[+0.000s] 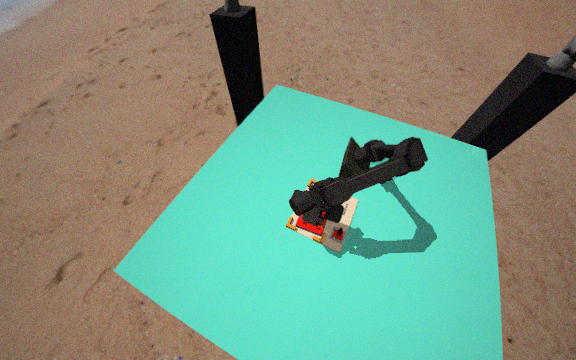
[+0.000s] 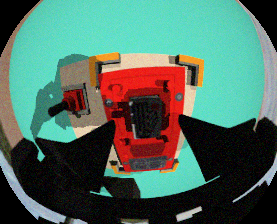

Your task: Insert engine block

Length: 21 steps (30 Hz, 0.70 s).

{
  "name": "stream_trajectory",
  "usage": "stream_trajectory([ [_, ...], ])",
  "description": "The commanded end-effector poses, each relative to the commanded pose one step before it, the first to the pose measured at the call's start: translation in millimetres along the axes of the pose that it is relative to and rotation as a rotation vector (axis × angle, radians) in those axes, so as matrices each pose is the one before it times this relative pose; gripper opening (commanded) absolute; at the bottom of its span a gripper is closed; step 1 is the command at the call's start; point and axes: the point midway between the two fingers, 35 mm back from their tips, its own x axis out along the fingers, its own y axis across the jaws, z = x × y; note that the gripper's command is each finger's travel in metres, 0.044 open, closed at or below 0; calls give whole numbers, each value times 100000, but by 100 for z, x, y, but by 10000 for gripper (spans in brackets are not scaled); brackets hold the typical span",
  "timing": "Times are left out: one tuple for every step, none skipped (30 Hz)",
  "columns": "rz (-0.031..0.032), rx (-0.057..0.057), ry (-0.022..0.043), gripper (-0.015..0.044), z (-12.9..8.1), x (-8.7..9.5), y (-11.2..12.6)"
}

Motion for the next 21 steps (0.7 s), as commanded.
stream_trajectory([
  [-88, -94, -9, 440, 12, -13, -4],
  [0, 0, 0, 440, 0, 0, 0],
  [0, 0, 0, 440, 0, 0, 0],
  [0, 0, 0, 440, 0, 0, 0],
  [0, 0, 0, 440, 0, 0, 0],
  [0, 0, 0, 440, 0, 0, 0],
  [0, 0, 0, 440, 0, 0, 0],
  [0, 0, 0, 440, 0, 0, 0],
  [0, 0, 0, 440, 0, 0, 0],
  [0, 0, 0, 440, 0, 0, 0],
  [0, 0, 0, 440, 0, 0, 0],
  [0, 0, 0, 440, 0, 0, 0],
  [42, 66, -29, 440, 3, -188, 6],
  [130, 198, -89, 440, 4, -566, 21],
  [136, 197, -90, 440, -5, -568, 27],
  [46, 65, -30, 440, -4, -190, 10],
  [0, 0, 0, 440, 0, 0, 0],
  [0, 0, 0, 440, 0, 0, 0],
  [0, 0, 0, 440, 0, 0, 0],
  [0, 0, 0, 440, 0, 0, 0],
  [0, 0, 0, 440, 0, 0, 0],
])
